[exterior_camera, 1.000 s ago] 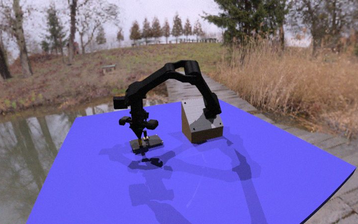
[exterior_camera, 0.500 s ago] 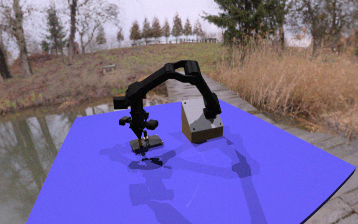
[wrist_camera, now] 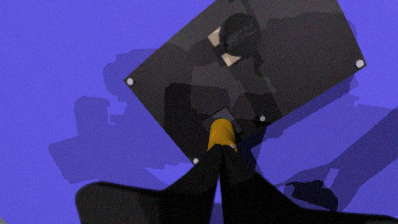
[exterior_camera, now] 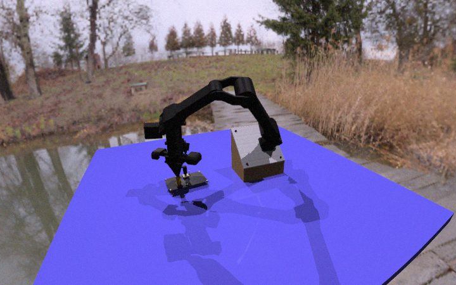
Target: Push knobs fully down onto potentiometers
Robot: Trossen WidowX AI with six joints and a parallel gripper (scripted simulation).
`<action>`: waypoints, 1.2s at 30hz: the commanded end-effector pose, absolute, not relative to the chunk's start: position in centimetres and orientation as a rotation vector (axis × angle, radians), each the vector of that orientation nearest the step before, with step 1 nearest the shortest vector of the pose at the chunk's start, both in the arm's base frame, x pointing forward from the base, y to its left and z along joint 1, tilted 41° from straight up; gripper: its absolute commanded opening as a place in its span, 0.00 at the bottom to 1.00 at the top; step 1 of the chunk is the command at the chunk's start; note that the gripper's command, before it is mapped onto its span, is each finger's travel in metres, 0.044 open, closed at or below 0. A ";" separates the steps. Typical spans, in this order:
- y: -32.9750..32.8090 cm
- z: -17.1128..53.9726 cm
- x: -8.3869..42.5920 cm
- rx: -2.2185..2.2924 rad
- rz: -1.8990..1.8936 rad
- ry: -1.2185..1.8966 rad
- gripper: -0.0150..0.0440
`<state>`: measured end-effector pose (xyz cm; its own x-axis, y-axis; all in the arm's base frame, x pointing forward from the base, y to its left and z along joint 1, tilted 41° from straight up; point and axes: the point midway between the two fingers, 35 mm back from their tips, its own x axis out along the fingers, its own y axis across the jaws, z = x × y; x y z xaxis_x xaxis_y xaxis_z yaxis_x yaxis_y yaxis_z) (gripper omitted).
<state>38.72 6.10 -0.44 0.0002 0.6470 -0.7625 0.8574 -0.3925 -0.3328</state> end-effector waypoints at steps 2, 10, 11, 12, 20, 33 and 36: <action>7.0 -1.0 38.9 2.007 -1.321 1.611 0.25; 6.1 0.0 38.9 2.006 -1.322 1.611 0.25; 6.0 0.1 38.9 2.006 -1.322 1.611 0.25; 5.9 0.2 38.9 2.006 -1.322 1.611 0.25; 5.1 1.2 38.9 2.006 -1.322 1.611 0.25; 3.6 1.0 36.2 2.006 -1.331 1.607 0.79; 1.9 1.1 32.7 2.003 -1.335 1.602 0.92</action>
